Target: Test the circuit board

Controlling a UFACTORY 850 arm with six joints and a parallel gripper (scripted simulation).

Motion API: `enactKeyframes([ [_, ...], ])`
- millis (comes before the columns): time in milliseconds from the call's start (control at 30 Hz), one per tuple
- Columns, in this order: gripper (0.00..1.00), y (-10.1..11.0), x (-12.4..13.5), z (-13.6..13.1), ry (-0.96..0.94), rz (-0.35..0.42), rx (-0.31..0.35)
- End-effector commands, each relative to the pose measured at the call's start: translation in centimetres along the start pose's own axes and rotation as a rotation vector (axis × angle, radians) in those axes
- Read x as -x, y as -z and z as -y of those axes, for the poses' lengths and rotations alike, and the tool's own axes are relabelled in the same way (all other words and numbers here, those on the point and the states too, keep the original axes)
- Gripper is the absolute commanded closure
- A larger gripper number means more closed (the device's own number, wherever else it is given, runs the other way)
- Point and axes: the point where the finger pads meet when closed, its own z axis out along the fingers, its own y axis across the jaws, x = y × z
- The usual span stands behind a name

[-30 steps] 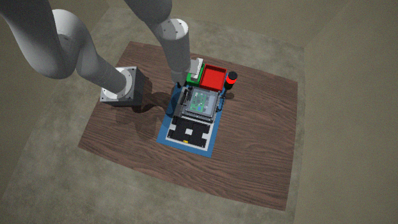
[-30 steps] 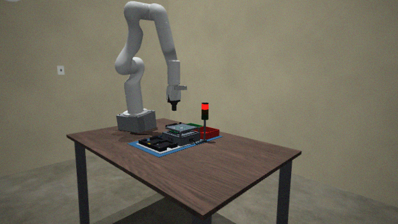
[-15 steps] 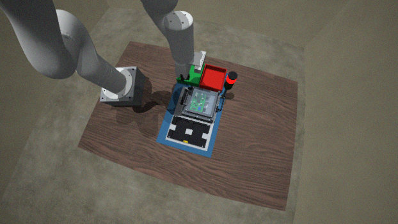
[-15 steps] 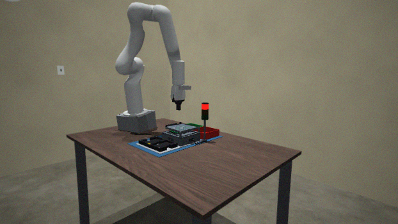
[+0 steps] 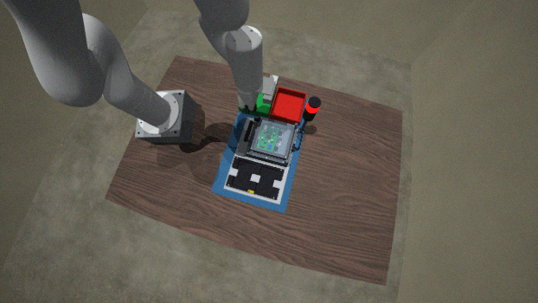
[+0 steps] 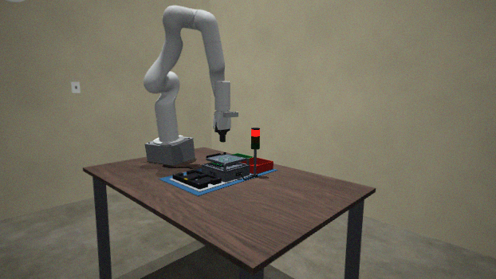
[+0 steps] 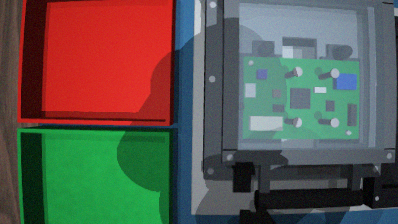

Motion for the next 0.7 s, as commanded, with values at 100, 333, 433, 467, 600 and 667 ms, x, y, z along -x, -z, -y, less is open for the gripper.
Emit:
enactKeyframes([
  [100,1.00,-3.3,-0.2,0.0,-0.001,-0.010,0.005],
  [333,1.00,-4.1,-0.2,0.0,-0.001,-0.010,0.005],
  [433,1.00,-4.2,-0.2,0.0,-0.001,-0.010,0.005],
  [467,1.00,-4.2,-0.2,0.0,-0.001,-0.010,0.005],
  [600,1.00,-4.2,-0.2,0.0,-0.001,-0.010,0.005],
  [667,1.00,-4.2,-0.2,0.0,-0.001,-0.010,0.005],
])
